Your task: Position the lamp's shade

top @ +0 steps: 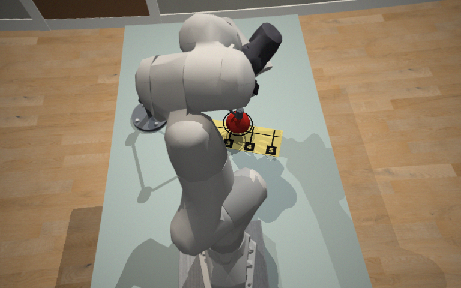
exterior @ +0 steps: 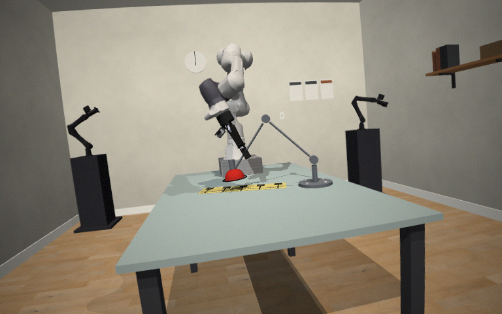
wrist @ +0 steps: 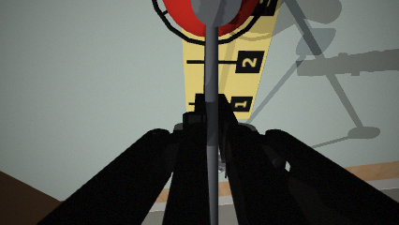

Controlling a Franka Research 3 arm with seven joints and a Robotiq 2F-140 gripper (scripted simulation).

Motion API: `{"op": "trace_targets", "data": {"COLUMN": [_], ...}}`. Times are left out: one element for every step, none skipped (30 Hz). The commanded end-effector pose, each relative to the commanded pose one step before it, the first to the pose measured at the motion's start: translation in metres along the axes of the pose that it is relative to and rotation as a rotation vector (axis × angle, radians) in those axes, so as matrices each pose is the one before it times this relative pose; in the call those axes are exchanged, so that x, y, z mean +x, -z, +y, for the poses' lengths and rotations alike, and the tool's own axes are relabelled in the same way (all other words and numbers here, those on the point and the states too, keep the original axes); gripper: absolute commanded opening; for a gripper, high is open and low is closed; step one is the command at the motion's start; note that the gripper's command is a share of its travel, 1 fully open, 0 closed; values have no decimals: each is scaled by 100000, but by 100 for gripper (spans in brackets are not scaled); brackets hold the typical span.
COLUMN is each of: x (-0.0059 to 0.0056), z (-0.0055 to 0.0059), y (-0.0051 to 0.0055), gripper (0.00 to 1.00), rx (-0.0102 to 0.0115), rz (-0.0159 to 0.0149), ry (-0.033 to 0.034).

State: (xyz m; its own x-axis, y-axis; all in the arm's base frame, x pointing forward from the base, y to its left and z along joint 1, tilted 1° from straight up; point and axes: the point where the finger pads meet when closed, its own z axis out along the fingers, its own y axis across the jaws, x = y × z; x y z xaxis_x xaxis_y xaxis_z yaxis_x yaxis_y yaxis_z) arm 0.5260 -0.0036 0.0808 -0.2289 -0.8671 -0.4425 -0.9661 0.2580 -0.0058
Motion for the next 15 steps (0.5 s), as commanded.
{"op": "trace_targets", "data": {"x": [-1590, -96, -96, -96, -96, -96, -96, -96, -96, -96, -96, -96, -96, 0, 0], "z": [-84, -2, -2, -2, -2, -2, -2, -2, -2, -2, -2, -2, -2, 0, 0], "y": [-117, -9, -9, -9, -9, -9, -9, -9, -9, -9, -9, -9, -9, 0, 0], "gripper": [10, 10, 10, 10, 10, 10, 10, 10, 10, 10, 10, 10, 10, 10, 10], "rx": [-433, -34, -34, -34, -34, -34, -34, -34, -34, -34, -34, -34, -34, 0, 0], "rz": [-941, -60, -60, -60, -60, -60, -60, -60, -60, -60, -60, -60, -60, 0, 0], "ry": [7, 22, 22, 22, 22, 22, 22, 22, 22, 22, 22, 22, 22, 0, 0]}}
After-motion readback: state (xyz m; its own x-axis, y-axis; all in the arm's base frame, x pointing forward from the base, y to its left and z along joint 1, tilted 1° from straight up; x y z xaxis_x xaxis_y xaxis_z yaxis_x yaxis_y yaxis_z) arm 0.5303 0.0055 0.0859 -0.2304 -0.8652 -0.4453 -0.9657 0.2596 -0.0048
